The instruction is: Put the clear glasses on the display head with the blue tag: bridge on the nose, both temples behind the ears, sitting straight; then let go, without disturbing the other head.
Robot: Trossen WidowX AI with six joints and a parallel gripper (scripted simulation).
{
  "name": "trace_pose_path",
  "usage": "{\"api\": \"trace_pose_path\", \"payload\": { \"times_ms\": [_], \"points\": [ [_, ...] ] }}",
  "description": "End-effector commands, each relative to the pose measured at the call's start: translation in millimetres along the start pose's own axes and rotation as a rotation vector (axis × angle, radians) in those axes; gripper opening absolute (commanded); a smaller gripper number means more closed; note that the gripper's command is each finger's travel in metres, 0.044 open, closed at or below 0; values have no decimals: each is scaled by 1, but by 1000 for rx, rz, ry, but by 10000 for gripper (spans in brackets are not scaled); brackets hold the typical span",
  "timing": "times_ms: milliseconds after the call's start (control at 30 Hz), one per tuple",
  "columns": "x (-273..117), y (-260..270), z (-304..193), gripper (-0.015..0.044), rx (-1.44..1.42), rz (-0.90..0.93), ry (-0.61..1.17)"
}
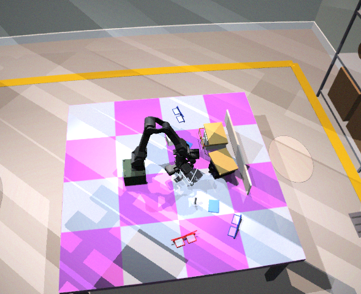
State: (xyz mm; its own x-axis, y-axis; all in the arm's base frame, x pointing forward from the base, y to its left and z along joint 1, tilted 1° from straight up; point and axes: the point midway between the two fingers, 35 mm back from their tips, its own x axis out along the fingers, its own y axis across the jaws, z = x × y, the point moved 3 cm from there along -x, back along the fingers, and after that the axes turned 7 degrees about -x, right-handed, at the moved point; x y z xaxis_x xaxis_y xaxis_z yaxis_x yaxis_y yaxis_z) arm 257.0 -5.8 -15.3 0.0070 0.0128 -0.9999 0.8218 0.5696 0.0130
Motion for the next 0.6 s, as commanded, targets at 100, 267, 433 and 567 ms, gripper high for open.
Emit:
{"api": "trace_pose_path", "payload": {
  "times_ms": [100,267,433,567],
  "points": [
    [0,0,0,47,0,0,0],
    [0,0,0,14,0,0,0],
    [0,0,0,0,0,0,0],
    [-3,0,0,0,0,0,0]
  ]
}}
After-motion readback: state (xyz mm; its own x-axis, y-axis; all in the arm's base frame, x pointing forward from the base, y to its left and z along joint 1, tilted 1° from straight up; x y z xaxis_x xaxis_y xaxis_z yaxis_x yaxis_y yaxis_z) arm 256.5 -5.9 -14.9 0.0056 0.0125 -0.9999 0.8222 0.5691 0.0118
